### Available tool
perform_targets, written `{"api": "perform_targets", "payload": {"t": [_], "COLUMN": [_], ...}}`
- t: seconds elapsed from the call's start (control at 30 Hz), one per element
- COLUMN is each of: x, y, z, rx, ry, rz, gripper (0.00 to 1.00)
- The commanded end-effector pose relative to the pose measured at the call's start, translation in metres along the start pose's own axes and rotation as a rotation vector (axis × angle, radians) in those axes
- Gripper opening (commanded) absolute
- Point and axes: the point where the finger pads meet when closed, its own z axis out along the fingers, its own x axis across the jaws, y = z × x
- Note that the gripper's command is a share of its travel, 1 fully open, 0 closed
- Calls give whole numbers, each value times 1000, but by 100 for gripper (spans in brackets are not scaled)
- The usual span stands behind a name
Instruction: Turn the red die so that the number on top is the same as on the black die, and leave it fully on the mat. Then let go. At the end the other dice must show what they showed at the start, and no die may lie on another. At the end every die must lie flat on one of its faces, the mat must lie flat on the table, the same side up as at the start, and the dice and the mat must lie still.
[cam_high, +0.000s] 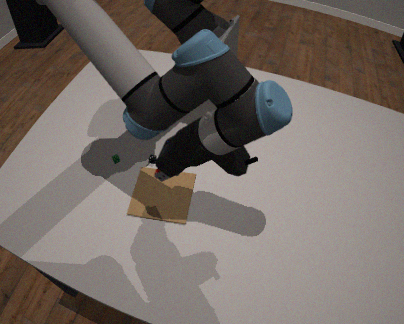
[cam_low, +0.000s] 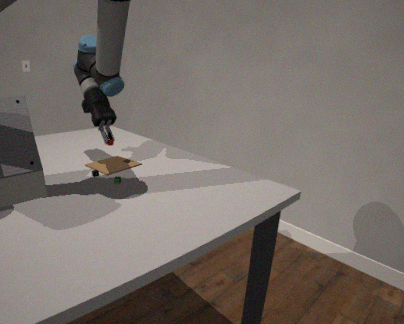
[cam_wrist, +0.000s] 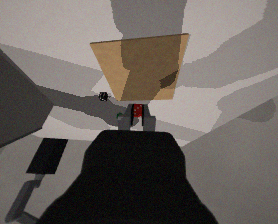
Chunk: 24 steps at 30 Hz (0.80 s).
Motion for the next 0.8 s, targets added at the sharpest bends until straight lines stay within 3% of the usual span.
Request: {"api": "perform_targets", "payload": {"t": [0.0,0.77], "x": [-1,-2], "y": [-1,-5], "z": [0,1], "rx": [17,111], "ry": [-6,-26], "rz": [0,-1], "gripper": [34,34]}}
